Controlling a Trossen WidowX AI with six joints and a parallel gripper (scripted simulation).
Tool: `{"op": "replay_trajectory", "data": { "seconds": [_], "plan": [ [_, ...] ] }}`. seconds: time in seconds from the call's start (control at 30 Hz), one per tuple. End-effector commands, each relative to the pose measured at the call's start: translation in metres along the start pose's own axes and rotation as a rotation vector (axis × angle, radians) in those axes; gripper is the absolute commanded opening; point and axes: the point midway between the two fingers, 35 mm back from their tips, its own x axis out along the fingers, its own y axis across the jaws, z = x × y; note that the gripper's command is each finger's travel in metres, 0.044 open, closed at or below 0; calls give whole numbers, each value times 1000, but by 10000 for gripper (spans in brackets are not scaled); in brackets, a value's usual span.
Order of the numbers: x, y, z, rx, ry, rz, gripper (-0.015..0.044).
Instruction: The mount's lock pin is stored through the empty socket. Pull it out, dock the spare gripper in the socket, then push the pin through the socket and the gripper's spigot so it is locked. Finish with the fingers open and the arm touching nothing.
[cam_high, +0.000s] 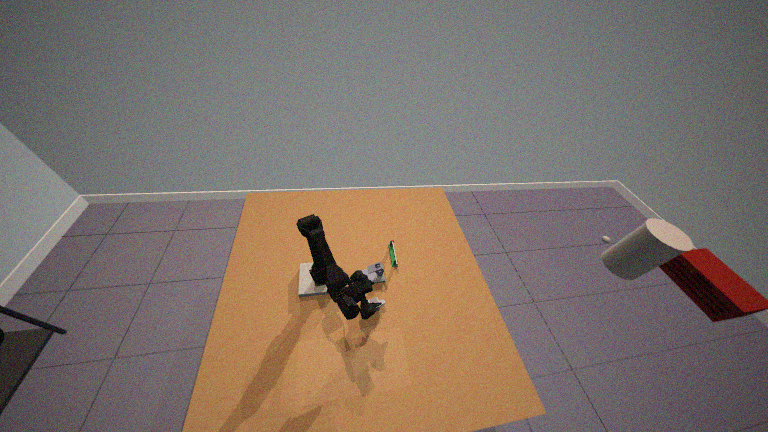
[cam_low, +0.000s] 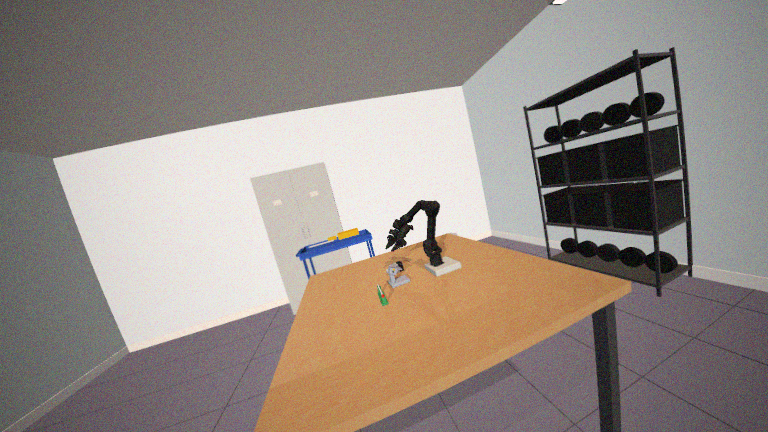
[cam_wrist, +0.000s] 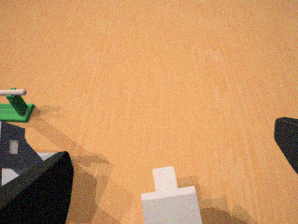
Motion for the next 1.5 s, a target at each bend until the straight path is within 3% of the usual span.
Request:
{"op": "replay_trajectory", "data": {
  "seconds": [0.0, 0.47, 1.47],
  "plan": [
    [-3, 1, -2, 3, -26, -13, 440],
    [30, 3, -60, 5, -24, -14, 440],
    [53, 0, -99, 5, -24, -13, 440]
  ]
}}
